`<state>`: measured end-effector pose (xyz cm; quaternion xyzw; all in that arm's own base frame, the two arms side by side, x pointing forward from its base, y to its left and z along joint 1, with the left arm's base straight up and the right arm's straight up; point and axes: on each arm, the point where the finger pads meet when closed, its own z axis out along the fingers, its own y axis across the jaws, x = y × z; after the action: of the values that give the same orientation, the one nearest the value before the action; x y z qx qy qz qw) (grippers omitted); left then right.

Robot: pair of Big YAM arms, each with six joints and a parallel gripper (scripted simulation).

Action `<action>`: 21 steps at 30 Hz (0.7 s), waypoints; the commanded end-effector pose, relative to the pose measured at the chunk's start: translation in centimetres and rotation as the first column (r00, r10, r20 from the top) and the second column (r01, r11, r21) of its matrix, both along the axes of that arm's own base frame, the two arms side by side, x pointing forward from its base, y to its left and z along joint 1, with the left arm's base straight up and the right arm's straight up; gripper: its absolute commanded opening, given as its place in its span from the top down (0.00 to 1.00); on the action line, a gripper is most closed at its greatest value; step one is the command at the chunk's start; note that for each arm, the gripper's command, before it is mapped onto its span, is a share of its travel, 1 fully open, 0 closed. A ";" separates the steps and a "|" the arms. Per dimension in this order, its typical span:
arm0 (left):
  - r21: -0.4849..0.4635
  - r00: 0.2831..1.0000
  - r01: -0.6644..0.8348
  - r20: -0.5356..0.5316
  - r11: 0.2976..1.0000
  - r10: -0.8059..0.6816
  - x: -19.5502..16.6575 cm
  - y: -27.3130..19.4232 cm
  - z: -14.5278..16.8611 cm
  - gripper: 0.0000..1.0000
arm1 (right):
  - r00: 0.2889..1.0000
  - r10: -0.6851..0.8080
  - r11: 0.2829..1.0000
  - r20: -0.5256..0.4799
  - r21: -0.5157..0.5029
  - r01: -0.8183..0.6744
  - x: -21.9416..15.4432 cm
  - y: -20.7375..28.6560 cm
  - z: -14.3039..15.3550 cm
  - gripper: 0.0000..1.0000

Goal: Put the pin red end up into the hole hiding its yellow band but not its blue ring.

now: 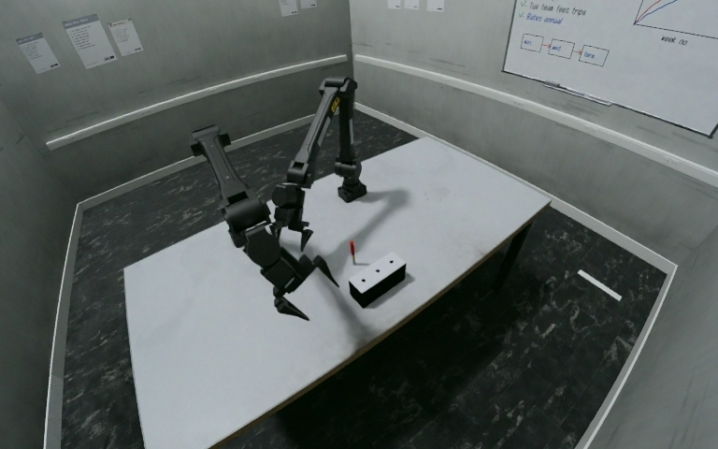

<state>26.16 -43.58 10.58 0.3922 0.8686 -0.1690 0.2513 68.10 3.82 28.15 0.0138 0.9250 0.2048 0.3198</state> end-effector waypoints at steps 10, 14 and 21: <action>-0.020 1.000 0.000 0.015 1.000 0.000 0.3 -0.5 1.0 0.00 | 1.000 0.001 1.000 0.031 -0.001 -0.001 0.2 0.0 1.6 0.00; -0.020 1.000 0.000 0.015 1.000 0.000 0.3 -0.5 1.0 0.00 | 1.000 0.001 1.000 0.031 -0.001 -0.001 0.2 0.0 1.6 0.00; 0.003 0.999 0.019 0.031 1.000 -0.019 0.9 1.0 0.9 0.00 | 0.996 0.084 0.995 0.016 -0.047 -0.083 -0.4 1.5 -0.5 0.00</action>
<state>26.08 -43.46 10.45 0.3972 0.8670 -0.1673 0.2501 68.06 3.82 28.10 0.0053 0.9252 0.2021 0.3212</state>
